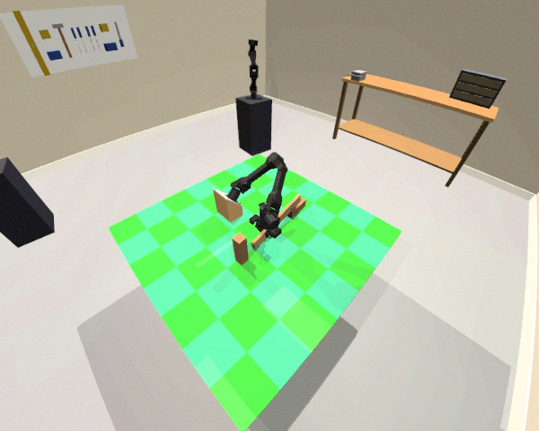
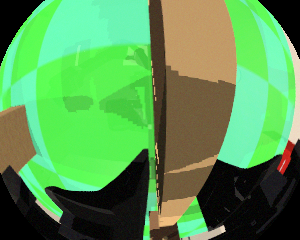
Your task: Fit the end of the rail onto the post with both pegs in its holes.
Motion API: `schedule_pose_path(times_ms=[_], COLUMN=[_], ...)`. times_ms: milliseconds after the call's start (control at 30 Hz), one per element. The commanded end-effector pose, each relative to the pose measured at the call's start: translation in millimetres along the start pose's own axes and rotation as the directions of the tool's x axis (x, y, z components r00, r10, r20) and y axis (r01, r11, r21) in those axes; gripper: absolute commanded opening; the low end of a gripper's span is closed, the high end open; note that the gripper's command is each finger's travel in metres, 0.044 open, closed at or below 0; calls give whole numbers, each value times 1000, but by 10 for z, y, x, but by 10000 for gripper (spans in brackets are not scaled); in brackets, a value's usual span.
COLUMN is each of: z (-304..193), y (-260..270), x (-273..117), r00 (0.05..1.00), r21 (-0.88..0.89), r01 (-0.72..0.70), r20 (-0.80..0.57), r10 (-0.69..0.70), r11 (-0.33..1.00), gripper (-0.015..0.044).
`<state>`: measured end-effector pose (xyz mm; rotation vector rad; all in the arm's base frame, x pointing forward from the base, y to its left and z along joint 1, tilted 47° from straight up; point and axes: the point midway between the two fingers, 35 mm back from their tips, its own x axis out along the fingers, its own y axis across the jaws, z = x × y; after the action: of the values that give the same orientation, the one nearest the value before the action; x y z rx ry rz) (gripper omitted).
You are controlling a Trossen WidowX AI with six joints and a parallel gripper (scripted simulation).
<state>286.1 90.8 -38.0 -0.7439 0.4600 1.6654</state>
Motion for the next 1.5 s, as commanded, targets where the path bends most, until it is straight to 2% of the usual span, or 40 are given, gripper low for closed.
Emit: schedule_pose_path(times_ms=[0,200,233,1467], z=[6,6,6,-4], y=[-6,-6,-6,-20], x=[1,1,1,-128], r00=[1000,1000,1000,1000], r21=[2,2,2,2], r01=[4,4,4,4], r20=[5,5,5,4], r10=[-4,-4,-4,-4], r11=[1000,1000,1000,1000], gripper=[66,26,0,0])
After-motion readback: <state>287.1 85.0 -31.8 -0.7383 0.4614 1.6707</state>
